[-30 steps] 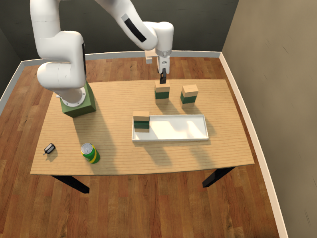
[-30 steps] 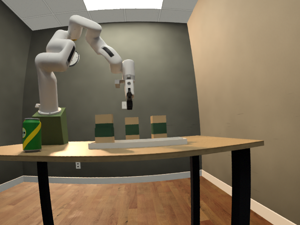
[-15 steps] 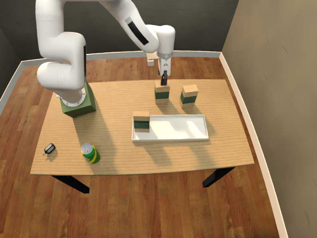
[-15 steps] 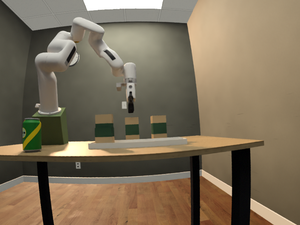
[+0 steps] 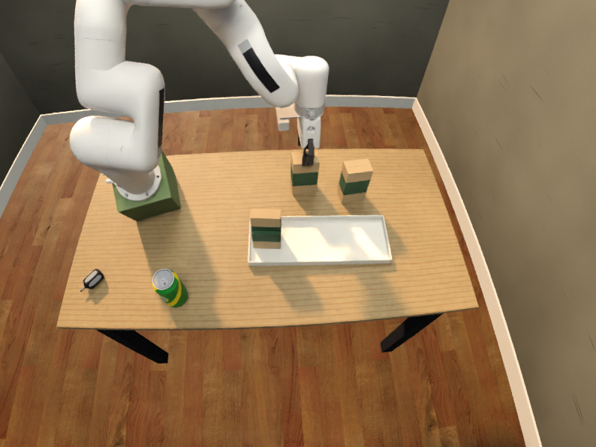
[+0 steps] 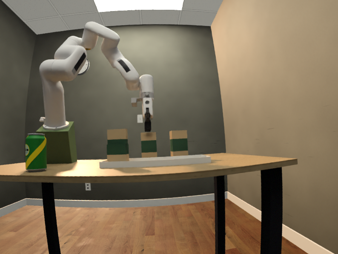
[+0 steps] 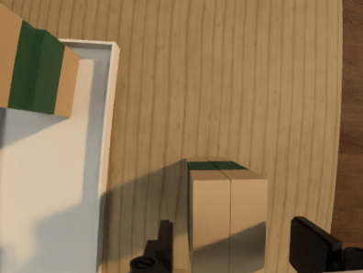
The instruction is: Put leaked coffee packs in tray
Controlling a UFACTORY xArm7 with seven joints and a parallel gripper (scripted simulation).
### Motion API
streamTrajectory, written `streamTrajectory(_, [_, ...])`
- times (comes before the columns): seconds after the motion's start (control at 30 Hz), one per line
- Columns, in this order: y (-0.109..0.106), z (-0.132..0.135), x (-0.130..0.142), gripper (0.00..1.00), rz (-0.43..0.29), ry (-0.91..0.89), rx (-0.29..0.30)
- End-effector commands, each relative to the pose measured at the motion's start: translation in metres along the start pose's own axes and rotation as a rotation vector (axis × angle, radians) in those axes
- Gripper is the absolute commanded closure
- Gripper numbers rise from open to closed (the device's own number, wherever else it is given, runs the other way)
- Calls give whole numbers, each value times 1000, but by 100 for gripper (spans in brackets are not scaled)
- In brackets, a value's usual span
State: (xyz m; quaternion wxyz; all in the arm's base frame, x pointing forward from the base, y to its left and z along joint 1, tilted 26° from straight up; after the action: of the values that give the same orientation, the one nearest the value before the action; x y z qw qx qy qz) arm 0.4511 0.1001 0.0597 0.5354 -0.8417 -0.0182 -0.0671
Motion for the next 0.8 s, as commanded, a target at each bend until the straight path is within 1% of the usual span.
streamTrajectory(0.0, [-1,1,1,15,-3,0,2])
streamTrajectory(0.77, [0,1,2,15,-3,0,2])
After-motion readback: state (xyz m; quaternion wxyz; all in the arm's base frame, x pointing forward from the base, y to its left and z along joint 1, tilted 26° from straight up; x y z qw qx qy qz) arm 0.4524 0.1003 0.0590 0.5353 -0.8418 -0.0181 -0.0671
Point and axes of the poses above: the point where the finger pads meet when closed, its own y axis out along the fingers, its own z axis across the jaws, x = y × z, the point moved 7 cm from there along -y, back along the fingers, and after that the axes turned 6 degrees about y, right-handed, at the moved point
